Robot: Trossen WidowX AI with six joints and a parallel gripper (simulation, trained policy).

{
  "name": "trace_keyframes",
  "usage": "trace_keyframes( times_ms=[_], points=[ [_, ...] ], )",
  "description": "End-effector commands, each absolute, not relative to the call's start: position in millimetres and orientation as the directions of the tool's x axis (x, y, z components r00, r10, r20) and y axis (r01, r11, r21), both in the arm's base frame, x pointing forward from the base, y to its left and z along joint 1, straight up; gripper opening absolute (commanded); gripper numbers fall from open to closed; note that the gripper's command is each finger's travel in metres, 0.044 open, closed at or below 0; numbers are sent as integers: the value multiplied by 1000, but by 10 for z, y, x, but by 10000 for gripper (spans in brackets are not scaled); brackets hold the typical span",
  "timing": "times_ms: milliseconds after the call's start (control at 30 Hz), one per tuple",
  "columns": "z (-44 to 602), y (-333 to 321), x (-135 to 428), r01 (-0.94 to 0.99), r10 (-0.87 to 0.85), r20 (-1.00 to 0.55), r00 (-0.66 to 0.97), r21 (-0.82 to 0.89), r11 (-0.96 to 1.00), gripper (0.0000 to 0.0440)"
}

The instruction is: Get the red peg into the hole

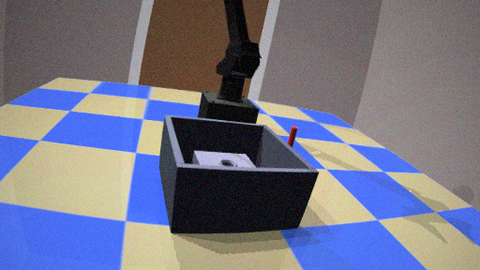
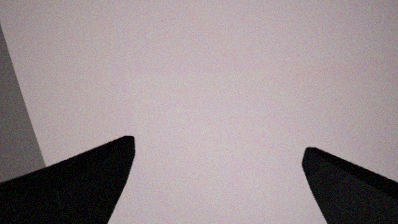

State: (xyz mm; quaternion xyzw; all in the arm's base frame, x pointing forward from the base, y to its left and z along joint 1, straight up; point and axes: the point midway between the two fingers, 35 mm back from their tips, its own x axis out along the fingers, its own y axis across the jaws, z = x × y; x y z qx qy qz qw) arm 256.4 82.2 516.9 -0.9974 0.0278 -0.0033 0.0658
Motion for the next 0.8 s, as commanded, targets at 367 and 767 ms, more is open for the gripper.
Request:
trace_keyframes(
  times_ms=[367, 767],
  points=[
    [4630, 798, 2598, -127, -54, -162, 985, -482, -867, 440],
    [4087, 768, 2589, -298, -61, -332, 941, -734, -610, 440]
  ],
)
